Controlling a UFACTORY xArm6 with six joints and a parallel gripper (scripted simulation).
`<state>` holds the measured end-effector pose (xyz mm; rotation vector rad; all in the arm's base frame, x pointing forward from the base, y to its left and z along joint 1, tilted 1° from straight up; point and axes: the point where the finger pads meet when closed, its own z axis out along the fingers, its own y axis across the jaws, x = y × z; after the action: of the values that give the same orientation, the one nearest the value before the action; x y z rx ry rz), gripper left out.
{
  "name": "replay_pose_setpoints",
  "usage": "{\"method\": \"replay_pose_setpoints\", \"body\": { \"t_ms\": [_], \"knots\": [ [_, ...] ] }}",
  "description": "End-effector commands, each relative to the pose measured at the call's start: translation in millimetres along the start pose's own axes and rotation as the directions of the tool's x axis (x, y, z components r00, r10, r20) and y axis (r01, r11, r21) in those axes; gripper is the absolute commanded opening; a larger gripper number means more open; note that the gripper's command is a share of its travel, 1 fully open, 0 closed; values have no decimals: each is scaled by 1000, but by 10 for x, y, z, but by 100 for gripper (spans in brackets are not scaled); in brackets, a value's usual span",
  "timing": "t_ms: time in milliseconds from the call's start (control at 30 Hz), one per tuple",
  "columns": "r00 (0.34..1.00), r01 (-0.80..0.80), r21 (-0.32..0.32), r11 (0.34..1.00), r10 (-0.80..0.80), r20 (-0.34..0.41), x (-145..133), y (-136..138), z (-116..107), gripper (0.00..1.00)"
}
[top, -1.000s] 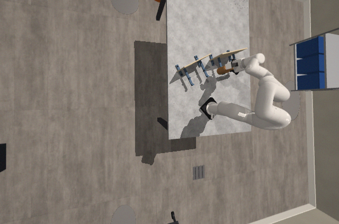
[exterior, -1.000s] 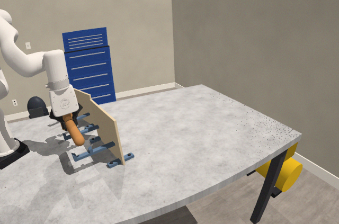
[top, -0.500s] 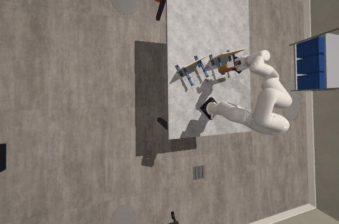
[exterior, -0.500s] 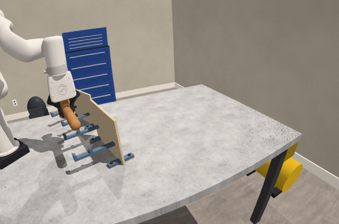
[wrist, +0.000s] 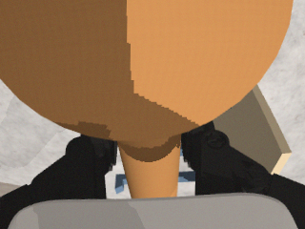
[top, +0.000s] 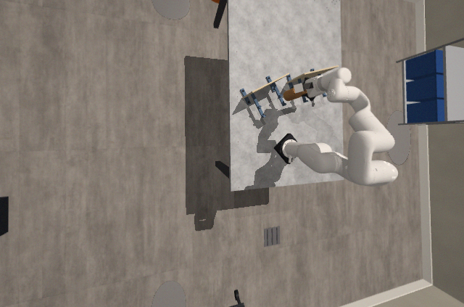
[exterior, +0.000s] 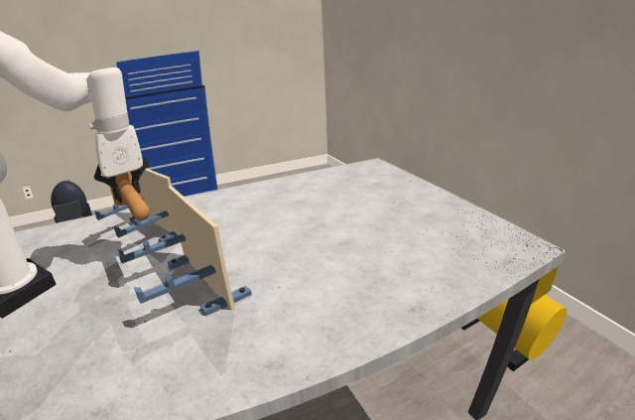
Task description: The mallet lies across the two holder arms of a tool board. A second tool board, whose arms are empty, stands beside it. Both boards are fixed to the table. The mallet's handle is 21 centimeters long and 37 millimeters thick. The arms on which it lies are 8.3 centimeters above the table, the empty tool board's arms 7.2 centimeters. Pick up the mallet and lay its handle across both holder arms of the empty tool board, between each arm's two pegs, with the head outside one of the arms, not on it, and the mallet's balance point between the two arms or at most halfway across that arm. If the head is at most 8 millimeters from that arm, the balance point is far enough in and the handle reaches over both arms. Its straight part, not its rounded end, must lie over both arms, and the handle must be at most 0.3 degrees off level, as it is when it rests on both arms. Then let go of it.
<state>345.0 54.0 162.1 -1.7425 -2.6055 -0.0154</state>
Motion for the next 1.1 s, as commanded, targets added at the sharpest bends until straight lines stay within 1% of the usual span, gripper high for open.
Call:
{"method": "replay_pose_setpoints", "body": {
  "t_ms": [0,167,233,267,367,500,733,800,833,900,1000,1067],
  "knots": [
    [1000,-3,-3,1000,3,8,412,49,-8,0],
    [1000,-3,-3,1000,3,8,779,21,5,0],
    [1000,-3,-3,1000,3,8,779,21,5,0],
    [1000,-3,-3,1000,3,8,993,-14,13,0],
    [1000,-3,-4,1000,3,8,1156,-51,19,0],
    [1000,-3,-4,1000,3,8,1443,-136,31,0],
    [1000,-3,-4,1000,3,7,1910,-341,52,0],
    [1000,-3,-4,1000,3,7,1910,-341,52,0],
    [1000,-3,-4,1000,3,7,1980,-380,56,0],
    [1000,-3,-4,1000,3,7,2036,-412,59,0],
    [1000,-1,-4,1000,2,7,2039,-414,59,0],
    [999,31,-4,1000,-31,7,2041,-414,59,0]
  ]
}}
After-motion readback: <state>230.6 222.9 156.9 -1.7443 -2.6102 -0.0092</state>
